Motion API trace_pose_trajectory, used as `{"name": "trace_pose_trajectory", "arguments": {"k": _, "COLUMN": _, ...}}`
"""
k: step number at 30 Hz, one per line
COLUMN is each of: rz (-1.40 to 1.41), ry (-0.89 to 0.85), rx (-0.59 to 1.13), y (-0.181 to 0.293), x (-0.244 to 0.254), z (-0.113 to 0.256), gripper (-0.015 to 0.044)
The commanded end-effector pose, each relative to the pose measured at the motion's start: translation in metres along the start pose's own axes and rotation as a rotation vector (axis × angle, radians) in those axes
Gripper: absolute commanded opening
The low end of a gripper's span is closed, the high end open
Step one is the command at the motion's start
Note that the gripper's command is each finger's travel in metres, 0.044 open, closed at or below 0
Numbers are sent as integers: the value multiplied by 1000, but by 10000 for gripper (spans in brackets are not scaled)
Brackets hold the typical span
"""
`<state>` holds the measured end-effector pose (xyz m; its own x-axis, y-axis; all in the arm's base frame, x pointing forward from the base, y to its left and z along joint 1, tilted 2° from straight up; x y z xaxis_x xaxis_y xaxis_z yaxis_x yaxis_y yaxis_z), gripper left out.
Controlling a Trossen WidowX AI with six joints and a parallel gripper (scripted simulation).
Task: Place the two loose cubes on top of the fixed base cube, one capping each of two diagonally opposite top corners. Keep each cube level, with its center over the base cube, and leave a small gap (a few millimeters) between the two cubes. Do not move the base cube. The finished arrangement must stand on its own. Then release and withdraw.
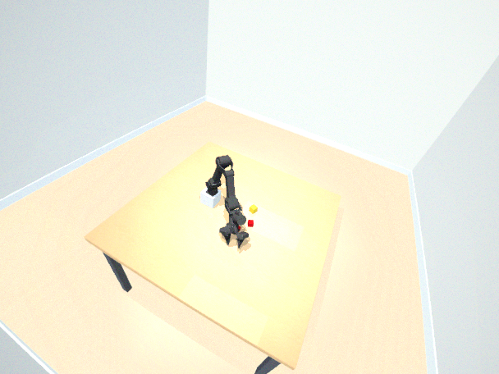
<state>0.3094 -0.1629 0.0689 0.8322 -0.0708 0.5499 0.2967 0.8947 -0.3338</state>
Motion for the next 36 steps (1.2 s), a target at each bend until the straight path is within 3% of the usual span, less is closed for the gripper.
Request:
{"name": "trace_pose_trajectory", "arguments": {"k": 1, "rz": 10, "ry": 1, "rx": 1, "y": 0, "x": 0, "z": 0, "gripper": 374}}
{"name": "trace_pose_trajectory", "arguments": {"k": 5, "rz": 207, "ry": 25, "rx": 32, "y": 3, "x": 3, "z": 5, "gripper": 269}}
{"name": "trace_pose_trajectory", "arguments": {"k": 6, "rz": 266, "ry": 32, "rx": 42, "y": 4, "x": 4, "z": 6, "gripper": 265}}
{"name": "trace_pose_trajectory", "arguments": {"k": 22, "rz": 1209, "ry": 58, "rx": 248, "y": 16, "x": 18, "z": 35, "gripper": 265}}
{"name": "trace_pose_trajectory", "arguments": {"k": 36, "rz": 2011, "ry": -63, "rx": 478, "y": 25, "x": 26, "z": 69, "gripper": 265}}
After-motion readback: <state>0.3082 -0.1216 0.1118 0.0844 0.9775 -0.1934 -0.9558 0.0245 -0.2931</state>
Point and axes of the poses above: the point midway between the two fingers, 35 mm back from their tips, its own z axis back along the fingers, its own x axis across the jaws, y = z × x, the point moved 9 cm from there along z, back along the fingers, and after that the axes turned 4 degrees about -z, right-handed, at the moved point
